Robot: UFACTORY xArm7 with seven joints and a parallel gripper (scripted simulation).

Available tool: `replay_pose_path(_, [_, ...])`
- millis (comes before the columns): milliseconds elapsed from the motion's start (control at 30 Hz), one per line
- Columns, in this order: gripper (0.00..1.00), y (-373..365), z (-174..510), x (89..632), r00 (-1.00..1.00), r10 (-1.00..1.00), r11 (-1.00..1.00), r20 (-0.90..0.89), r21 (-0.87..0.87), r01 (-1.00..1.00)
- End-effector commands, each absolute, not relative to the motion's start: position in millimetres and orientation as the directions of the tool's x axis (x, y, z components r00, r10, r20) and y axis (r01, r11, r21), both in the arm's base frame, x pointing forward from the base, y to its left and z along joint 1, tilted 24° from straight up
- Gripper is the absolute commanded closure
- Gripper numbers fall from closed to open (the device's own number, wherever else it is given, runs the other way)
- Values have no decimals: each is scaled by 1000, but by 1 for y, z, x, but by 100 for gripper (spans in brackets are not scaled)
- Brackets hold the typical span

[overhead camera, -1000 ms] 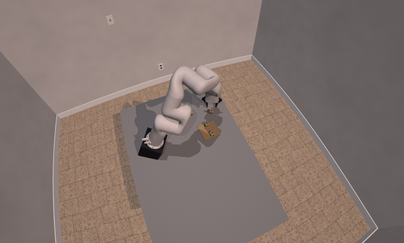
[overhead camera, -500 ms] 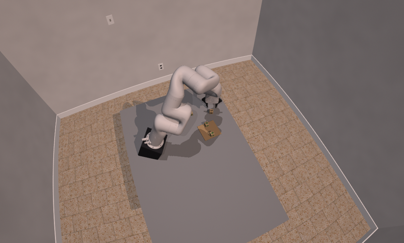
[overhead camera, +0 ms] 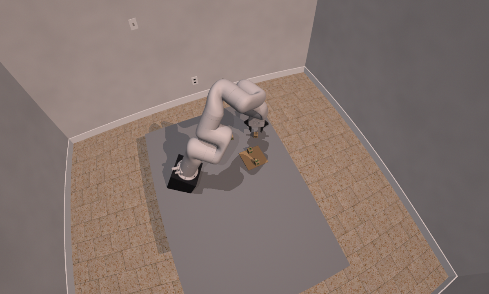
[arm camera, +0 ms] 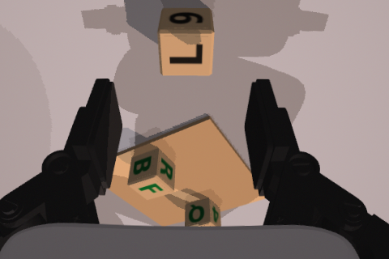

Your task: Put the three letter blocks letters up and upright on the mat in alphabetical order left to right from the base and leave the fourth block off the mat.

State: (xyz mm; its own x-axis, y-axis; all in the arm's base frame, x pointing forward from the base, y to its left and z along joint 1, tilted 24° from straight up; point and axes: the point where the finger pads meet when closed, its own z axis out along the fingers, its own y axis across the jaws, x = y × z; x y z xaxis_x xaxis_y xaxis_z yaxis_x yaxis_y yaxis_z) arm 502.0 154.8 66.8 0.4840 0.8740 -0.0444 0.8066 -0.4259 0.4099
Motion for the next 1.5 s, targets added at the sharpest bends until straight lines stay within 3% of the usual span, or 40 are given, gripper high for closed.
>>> replay_pose_path(0, [31,154,61,506,483,875,-425,-41,411,806])
replay_pose_path(1467, [31,150,43,513,483,875,-425,-41,411,806])
